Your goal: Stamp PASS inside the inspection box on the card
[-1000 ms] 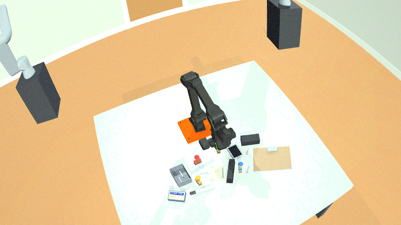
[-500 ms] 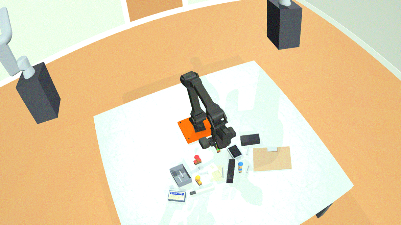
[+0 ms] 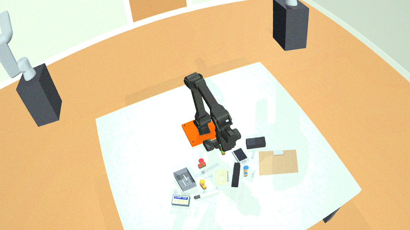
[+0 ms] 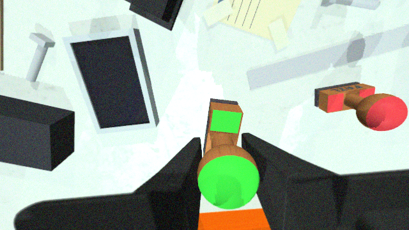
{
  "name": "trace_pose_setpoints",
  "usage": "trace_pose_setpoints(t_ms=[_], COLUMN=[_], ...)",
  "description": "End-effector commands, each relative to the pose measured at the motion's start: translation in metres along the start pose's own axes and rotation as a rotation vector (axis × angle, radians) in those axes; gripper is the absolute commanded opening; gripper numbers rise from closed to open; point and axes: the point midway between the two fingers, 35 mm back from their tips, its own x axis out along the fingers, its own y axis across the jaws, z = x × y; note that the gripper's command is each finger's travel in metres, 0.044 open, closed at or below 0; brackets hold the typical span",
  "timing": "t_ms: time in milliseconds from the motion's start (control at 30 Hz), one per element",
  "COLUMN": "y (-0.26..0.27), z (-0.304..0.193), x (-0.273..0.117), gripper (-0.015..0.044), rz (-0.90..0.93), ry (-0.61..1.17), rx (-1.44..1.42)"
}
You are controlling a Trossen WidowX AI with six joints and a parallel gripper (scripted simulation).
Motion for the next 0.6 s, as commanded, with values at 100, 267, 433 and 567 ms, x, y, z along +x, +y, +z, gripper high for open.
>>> trace_pose_setpoints(t_ms=[100,267,433,567], y=[0.007,0.030,0.056,0.077], z=[0.003,0.013,0.020,0.024], x=[-0.003,-0.004,-0.005,-0.005], gripper=[0.0000,0.0000,0.0000,0.0000], rz=[0.004,0.006,0.008,0.010], ry=[0.002,0.001,0.000,0.000], rx=[0.000,0.000,0.000,0.000])
